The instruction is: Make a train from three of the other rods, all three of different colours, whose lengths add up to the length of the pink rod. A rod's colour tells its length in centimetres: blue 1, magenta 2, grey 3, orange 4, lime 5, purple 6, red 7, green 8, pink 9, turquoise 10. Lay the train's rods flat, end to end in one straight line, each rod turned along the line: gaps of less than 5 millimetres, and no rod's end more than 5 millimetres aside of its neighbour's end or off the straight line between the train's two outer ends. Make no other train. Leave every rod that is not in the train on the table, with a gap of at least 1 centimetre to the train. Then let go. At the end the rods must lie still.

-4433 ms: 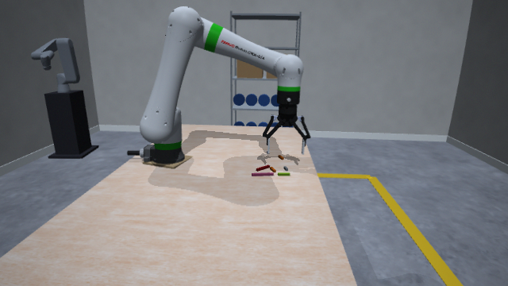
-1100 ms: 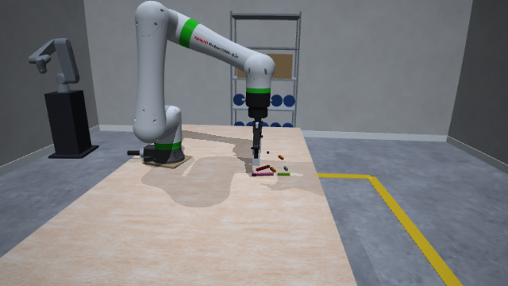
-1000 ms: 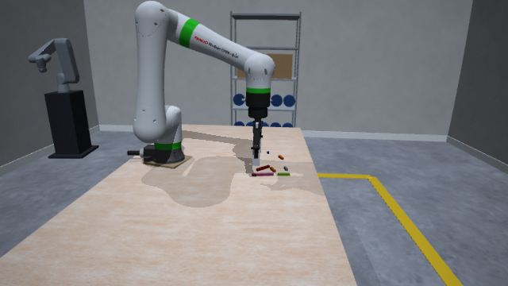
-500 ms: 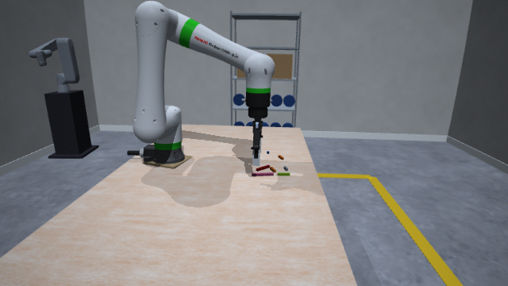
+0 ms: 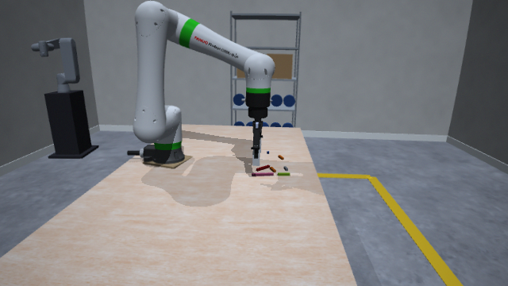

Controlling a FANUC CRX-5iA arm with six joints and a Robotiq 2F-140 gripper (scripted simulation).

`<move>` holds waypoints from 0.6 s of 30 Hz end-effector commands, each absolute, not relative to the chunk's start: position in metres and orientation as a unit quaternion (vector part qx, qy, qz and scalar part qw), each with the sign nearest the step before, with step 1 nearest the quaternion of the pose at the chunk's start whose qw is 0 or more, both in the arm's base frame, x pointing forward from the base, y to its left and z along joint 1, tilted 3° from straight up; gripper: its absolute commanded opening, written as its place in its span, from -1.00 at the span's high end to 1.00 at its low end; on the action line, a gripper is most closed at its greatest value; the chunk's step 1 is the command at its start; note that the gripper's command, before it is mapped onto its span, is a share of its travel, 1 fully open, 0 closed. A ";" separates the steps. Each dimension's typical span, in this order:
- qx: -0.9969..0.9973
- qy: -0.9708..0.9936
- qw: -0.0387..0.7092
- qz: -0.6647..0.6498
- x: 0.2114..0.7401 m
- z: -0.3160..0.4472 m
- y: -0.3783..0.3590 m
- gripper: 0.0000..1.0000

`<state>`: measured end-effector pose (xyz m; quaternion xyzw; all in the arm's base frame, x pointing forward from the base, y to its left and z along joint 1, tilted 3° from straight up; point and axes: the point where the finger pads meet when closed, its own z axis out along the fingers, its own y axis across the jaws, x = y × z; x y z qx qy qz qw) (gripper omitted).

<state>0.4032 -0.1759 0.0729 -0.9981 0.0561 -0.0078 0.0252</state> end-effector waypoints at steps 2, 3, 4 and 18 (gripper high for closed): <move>-0.998 0.056 0.025 -0.008 0.403 0.073 -0.176 -1.00; -0.998 0.056 0.025 -0.008 0.403 0.073 -0.176 -1.00; -0.998 0.056 0.025 -0.008 0.403 0.073 -0.176 -1.00; -0.985 -0.171 0.022 -0.013 0.436 0.083 -0.115 -1.00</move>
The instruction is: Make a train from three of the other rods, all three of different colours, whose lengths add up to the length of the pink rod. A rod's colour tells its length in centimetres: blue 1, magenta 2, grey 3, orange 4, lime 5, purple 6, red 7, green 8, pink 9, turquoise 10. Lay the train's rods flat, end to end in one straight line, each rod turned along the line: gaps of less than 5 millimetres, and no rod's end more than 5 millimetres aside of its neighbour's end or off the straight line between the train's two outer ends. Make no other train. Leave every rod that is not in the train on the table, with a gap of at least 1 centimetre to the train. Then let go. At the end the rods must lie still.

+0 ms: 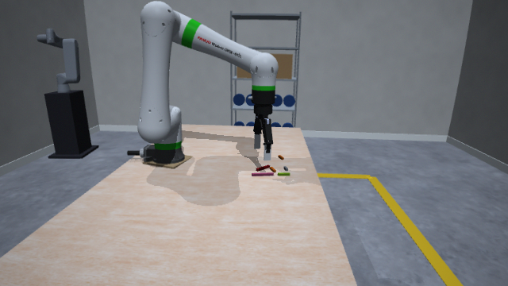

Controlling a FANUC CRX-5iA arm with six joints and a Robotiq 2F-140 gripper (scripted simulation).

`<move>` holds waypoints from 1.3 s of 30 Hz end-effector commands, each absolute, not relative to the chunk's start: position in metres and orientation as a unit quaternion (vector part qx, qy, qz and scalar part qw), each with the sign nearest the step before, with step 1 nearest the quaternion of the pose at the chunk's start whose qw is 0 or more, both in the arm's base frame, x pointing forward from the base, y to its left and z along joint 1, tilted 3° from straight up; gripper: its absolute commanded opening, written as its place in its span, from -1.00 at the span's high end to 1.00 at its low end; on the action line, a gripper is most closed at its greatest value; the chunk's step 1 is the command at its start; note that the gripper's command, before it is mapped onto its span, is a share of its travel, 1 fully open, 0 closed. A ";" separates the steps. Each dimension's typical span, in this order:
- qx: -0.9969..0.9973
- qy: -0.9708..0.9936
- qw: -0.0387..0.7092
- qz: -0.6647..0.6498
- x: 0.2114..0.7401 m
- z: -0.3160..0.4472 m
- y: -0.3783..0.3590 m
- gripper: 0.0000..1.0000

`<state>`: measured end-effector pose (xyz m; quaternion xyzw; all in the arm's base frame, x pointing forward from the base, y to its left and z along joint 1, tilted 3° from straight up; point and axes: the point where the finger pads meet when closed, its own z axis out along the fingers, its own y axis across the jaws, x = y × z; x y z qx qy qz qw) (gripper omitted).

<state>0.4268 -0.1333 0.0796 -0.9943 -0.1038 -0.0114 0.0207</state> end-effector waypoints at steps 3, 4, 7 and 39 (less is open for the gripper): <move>-0.973 -0.229 0.021 -0.014 0.443 0.085 -0.098 -1.00; -0.968 -0.251 0.021 -0.015 0.445 0.086 -0.092 -1.00; -0.949 -0.314 0.020 -0.016 0.452 0.089 -0.073 -1.00; -0.684 -0.729 0.010 -0.024 0.474 0.110 0.083 0.71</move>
